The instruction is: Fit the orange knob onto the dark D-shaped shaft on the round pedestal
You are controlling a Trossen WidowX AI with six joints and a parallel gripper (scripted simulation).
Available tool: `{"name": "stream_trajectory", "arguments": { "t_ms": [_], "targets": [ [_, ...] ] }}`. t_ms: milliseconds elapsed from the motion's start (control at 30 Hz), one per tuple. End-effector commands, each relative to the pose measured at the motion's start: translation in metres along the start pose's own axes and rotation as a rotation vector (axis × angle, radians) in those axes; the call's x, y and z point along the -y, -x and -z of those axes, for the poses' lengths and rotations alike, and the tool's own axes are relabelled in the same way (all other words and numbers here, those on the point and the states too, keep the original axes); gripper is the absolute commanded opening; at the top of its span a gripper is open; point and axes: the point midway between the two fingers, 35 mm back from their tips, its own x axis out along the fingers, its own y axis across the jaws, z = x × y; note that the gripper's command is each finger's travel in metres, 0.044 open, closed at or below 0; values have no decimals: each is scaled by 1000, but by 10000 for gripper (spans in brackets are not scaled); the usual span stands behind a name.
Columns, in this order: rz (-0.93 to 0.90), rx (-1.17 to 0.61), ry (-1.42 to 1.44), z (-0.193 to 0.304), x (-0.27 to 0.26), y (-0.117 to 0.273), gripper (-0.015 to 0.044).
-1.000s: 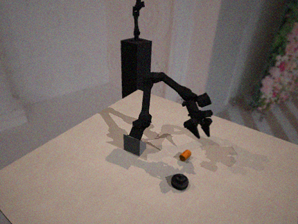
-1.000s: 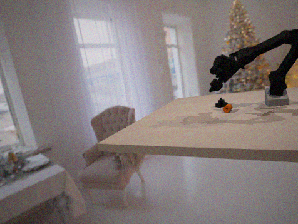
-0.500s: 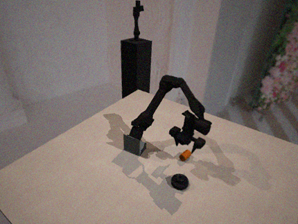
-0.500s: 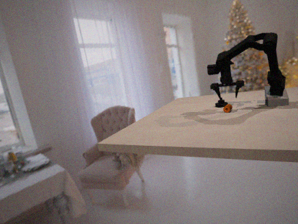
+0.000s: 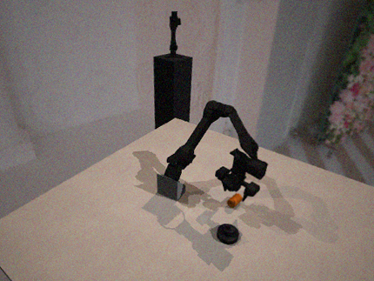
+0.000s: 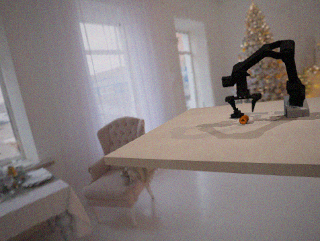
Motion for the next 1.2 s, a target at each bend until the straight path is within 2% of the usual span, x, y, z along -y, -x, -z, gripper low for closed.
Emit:
{"name": "stream_trajectory", "arguments": {
  "t_ms": [0,933,1167],
  "targets": [
    [0,-4,-9,0,0,-5,440],
    [0,-7,-9,0,1,-48,440],
    [0,-7,-9,0,1,-48,256]
  ]
}}
